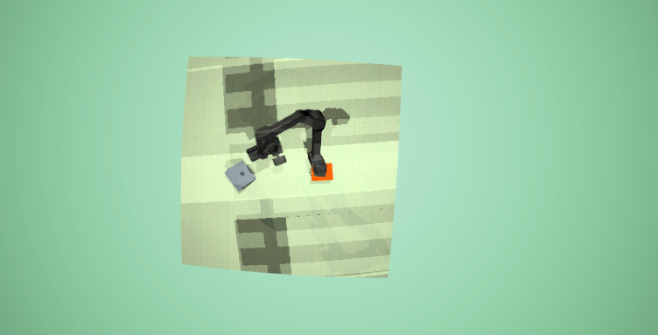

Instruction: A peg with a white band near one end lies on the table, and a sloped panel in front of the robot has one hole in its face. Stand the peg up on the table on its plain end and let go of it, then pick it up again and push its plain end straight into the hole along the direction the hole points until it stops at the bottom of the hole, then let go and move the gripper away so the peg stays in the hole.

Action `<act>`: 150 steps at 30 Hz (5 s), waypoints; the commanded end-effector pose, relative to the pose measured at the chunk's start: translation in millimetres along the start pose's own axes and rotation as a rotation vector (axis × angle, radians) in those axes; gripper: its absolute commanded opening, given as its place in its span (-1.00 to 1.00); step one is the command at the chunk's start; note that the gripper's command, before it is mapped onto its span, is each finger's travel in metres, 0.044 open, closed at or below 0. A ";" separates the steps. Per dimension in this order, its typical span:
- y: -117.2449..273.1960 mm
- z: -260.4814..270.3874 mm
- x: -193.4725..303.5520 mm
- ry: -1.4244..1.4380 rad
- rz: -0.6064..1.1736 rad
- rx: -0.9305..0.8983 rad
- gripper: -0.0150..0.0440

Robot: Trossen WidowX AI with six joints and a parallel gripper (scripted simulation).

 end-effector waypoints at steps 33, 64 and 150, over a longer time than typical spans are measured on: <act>-1.4 21.6 -18.7 -0.229 -0.121 -0.215 -0.49; -2.5 34.4 -43.0 -0.432 -0.278 -0.433 -0.49; -22.0 56.7 -120.7 -0.671 -0.589 -0.747 -0.49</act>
Point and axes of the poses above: the point midway between the two fingers, 35 mm back from their tips, its own y axis back along the fingers, its own z axis across the jaws, x = y × z, the point moved 5 cm from there along y, back along the fingers, and after that the axes turned 13 degrees about -y, right-handed, at the moved point
